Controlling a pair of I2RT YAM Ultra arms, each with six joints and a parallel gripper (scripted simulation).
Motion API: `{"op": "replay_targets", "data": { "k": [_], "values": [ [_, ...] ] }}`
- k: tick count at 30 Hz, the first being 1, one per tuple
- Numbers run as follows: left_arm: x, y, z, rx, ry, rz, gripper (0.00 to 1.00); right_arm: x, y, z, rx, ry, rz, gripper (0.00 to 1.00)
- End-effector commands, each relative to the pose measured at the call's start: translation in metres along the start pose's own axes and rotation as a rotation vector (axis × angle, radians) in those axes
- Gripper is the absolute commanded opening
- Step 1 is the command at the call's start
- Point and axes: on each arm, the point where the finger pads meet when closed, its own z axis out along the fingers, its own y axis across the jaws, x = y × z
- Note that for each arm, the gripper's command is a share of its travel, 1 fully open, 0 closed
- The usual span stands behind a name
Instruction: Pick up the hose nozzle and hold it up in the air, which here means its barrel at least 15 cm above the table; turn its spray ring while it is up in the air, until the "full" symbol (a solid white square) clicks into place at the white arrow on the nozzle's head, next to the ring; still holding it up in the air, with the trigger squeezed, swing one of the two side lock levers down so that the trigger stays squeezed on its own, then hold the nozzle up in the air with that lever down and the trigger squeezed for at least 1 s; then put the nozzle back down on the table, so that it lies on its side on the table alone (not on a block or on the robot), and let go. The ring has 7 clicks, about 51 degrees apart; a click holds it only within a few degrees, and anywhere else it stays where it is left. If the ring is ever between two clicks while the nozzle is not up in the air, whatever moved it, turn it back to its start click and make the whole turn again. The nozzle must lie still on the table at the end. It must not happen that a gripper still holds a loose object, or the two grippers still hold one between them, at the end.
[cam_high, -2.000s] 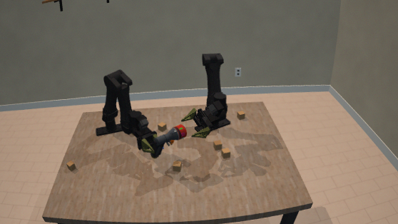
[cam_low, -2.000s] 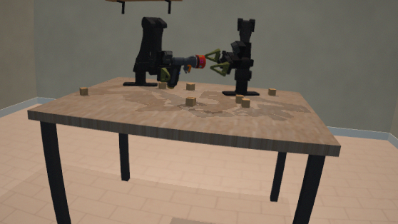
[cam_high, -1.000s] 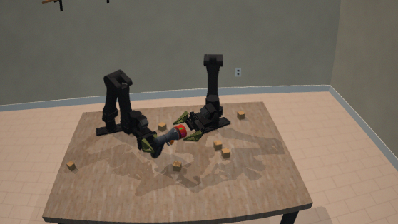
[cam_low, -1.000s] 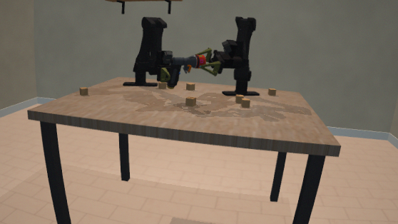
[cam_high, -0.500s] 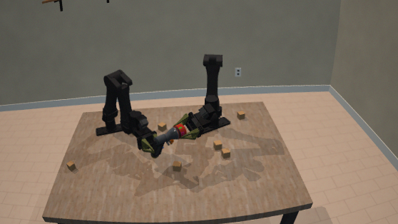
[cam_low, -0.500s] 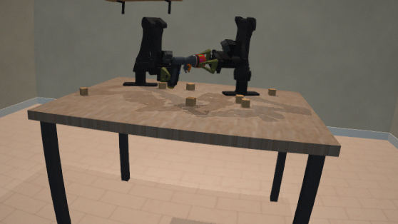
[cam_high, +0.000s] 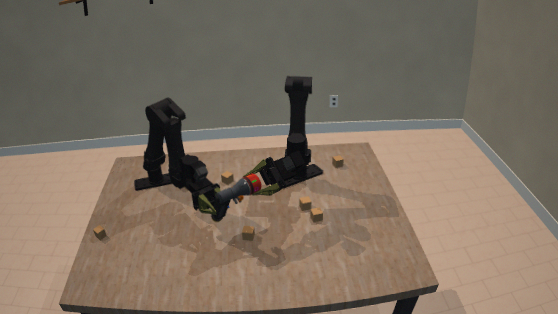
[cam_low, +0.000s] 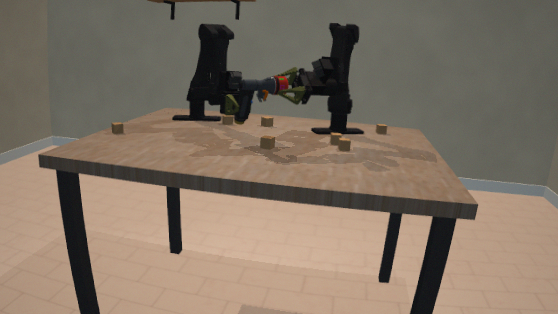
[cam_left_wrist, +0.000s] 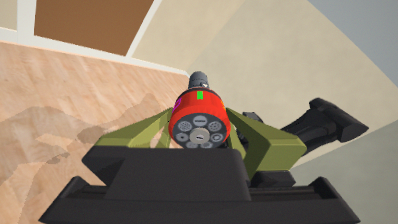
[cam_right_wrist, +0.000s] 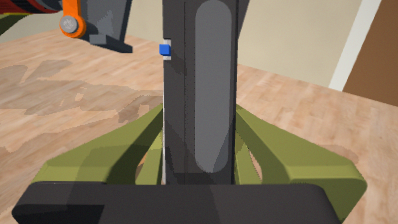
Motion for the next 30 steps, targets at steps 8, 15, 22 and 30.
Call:
{"op": "replay_targets", "data": {
  "k": [8, 15, 22, 30],
  "values": [
    [-0.009, 0.001, 0.002, 0.009, -0.020, -0.593, 0.00, -0.045, 0.002, 0.008, -0.001, -0.147, 0.024, 0.36],
    [-0.006, 0.005, 0.000, 0.000, -0.019, -0.798, 0.00, -0.045, 0.002, 0.008, 0.000, -0.147, 0.023, 0.36],
    [-0.009, 0.002, 0.001, 0.016, -0.005, -1.170, 0.00, -0.045, 0.001, 0.008, 0.003, -0.148, 0.026, 0.36],
    [-0.009, -0.003, 0.001, 0.022, -0.011, -1.216, 0.92, -0.045, 0.003, 0.008, -0.005, -0.148, 0.025, 0.36]
  ]
}}
